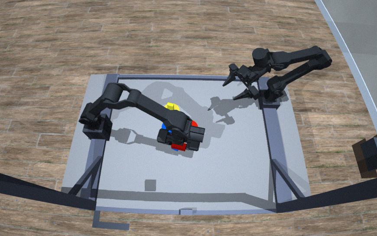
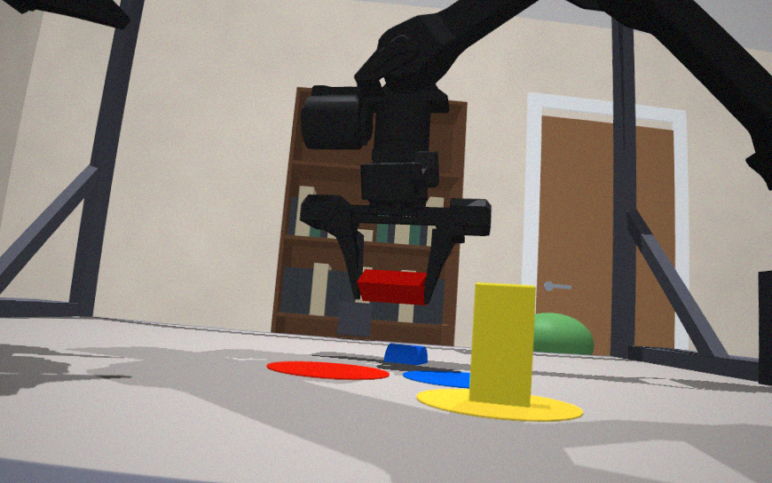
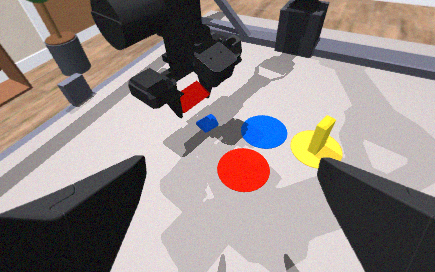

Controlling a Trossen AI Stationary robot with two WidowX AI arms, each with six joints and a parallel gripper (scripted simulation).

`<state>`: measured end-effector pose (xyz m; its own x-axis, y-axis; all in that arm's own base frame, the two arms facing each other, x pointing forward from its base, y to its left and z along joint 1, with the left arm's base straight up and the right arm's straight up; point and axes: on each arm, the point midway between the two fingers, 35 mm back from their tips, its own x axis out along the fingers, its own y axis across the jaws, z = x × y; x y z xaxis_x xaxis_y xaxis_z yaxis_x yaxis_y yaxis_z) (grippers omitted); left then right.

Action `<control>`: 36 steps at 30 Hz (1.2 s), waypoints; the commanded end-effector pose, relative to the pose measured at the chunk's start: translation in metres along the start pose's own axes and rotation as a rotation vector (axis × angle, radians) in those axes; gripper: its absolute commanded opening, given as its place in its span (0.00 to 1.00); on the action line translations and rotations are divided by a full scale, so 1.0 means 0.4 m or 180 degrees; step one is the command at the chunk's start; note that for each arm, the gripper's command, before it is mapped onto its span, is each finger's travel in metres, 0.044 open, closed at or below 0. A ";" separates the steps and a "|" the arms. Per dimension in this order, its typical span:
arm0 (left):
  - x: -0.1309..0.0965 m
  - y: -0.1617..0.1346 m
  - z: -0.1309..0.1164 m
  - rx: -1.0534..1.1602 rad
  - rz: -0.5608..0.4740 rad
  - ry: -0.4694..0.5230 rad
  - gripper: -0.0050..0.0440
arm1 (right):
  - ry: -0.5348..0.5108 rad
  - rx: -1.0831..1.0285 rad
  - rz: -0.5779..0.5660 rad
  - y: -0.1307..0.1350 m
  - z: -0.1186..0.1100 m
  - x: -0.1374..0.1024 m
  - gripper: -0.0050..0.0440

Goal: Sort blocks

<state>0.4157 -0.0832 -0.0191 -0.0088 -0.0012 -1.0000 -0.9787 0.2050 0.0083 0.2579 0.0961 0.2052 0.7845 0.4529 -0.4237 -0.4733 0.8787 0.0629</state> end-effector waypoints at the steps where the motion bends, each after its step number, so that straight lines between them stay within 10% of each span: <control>1: -0.041 -0.036 0.087 -0.0019 -0.0117 -0.0024 0.69 | -0.0076 -0.0029 -0.0004 0.000 0.022 -0.009 0.92; 10: 0.008 -0.068 0.289 -0.0014 -0.0120 -0.0030 0.69 | 0.0127 -0.0005 -0.0203 -0.010 -0.033 -0.033 0.92; 36: 0.097 -0.074 0.344 -0.0007 -0.0129 -0.0038 0.79 | 0.0244 0.0067 -0.0455 -0.022 -0.097 -0.087 0.92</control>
<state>0.4617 0.0454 -0.0750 -0.0143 -0.0056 -0.9999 -0.9808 0.1945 0.0130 0.2196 0.0676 0.1787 0.7994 0.3143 -0.5119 -0.3579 0.9336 0.0143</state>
